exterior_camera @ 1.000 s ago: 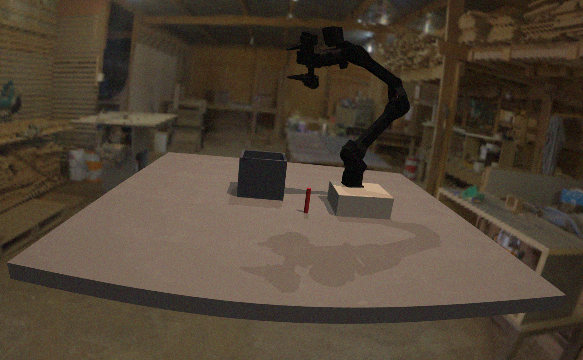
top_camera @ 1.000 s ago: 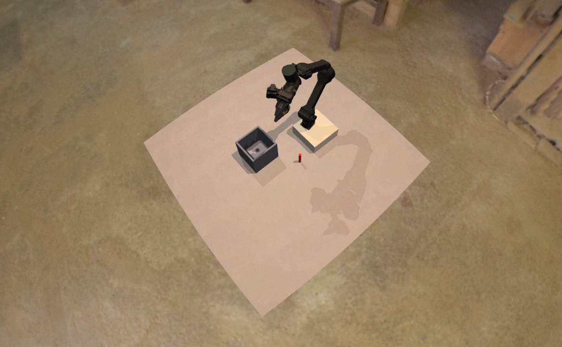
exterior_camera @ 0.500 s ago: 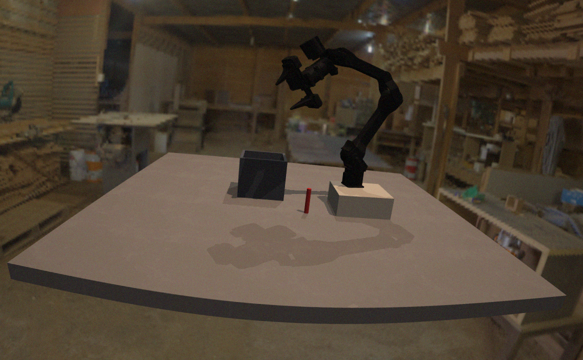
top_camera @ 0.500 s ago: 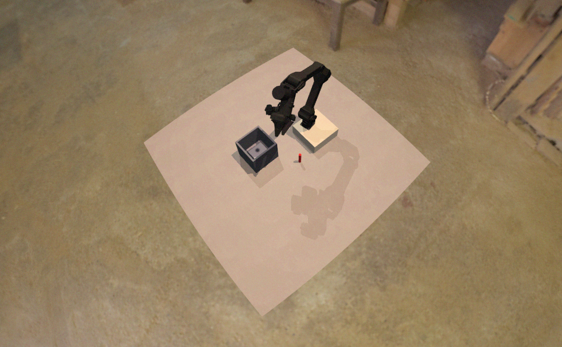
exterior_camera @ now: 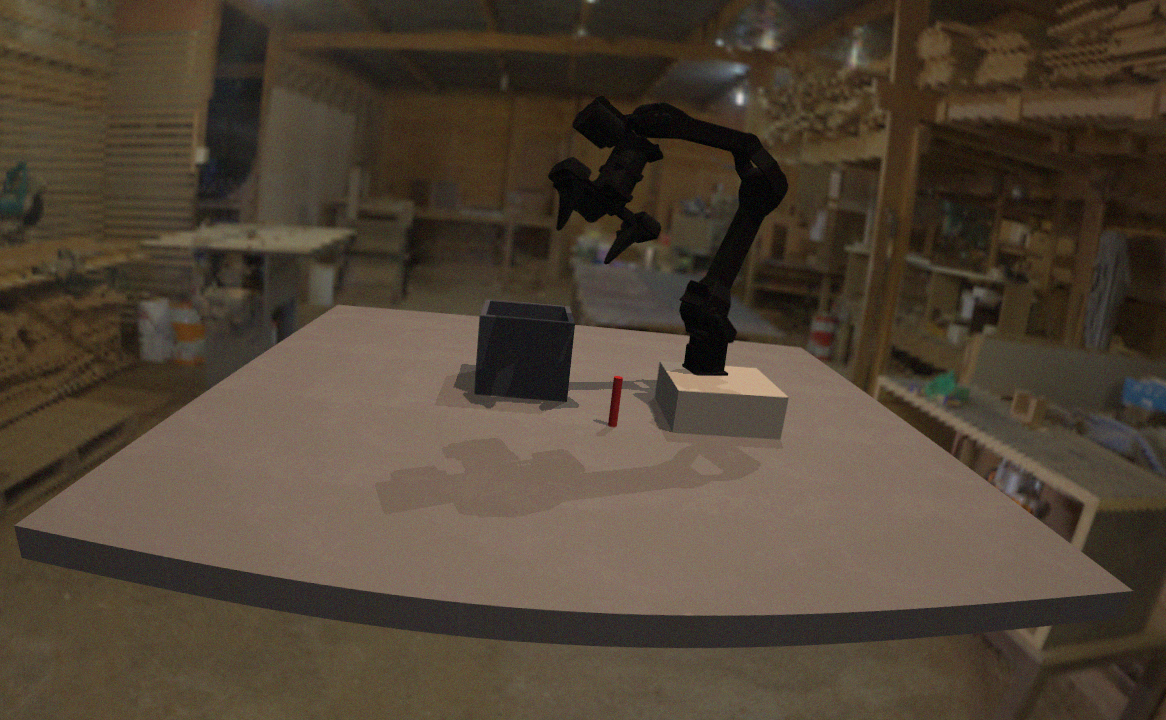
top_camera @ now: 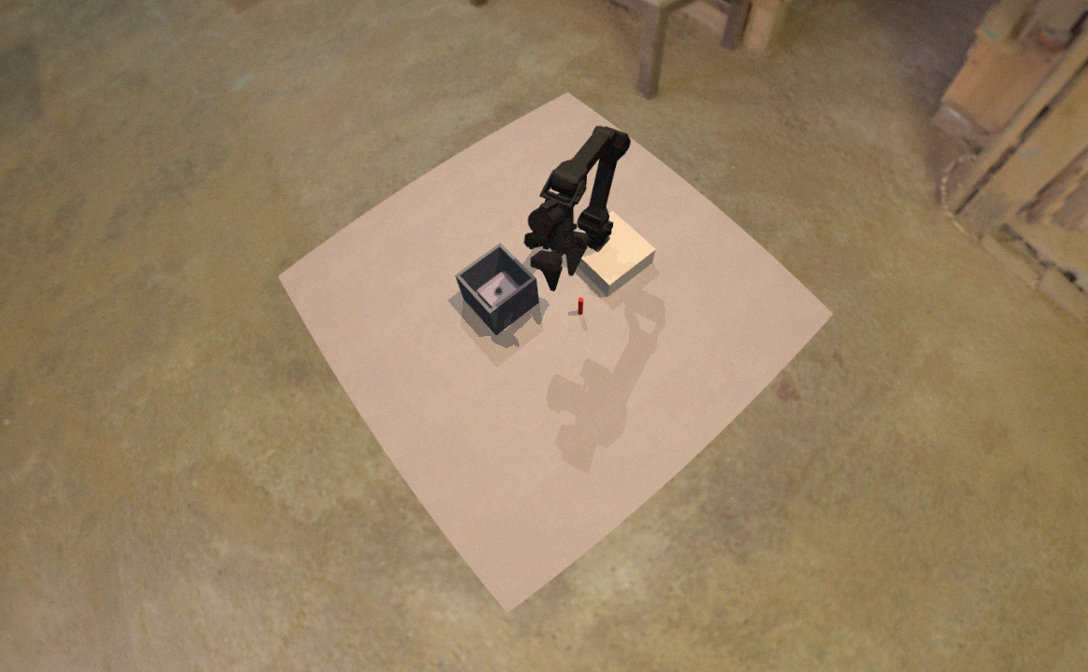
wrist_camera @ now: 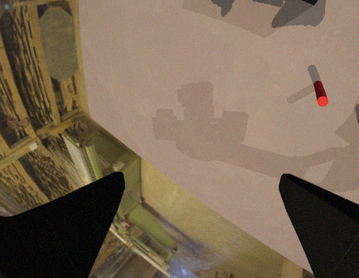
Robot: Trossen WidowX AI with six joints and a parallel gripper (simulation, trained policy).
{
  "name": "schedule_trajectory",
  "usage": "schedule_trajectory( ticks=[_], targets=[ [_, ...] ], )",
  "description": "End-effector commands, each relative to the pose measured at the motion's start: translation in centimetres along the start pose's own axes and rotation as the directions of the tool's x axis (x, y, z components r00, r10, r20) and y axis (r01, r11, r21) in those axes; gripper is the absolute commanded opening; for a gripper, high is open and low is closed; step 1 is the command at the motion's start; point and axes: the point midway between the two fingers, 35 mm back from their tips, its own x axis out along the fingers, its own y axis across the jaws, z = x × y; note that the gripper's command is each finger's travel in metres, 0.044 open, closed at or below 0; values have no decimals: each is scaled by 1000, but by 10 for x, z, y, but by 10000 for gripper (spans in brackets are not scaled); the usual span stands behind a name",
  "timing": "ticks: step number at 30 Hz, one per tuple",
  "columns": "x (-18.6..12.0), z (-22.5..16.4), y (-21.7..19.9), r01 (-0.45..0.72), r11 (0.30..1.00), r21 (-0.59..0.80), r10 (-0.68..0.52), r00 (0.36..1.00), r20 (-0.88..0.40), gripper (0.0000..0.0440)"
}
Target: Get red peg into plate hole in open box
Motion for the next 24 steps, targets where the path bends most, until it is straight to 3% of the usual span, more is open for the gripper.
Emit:
schedule_trajectory(
  ticks=[1,24],
  targets=[
    [14,-4,-12,82,996,35,-82,997,-11,440],
    [74,-11,-96,496,857,140,-507,860,55,440]
  ],
)
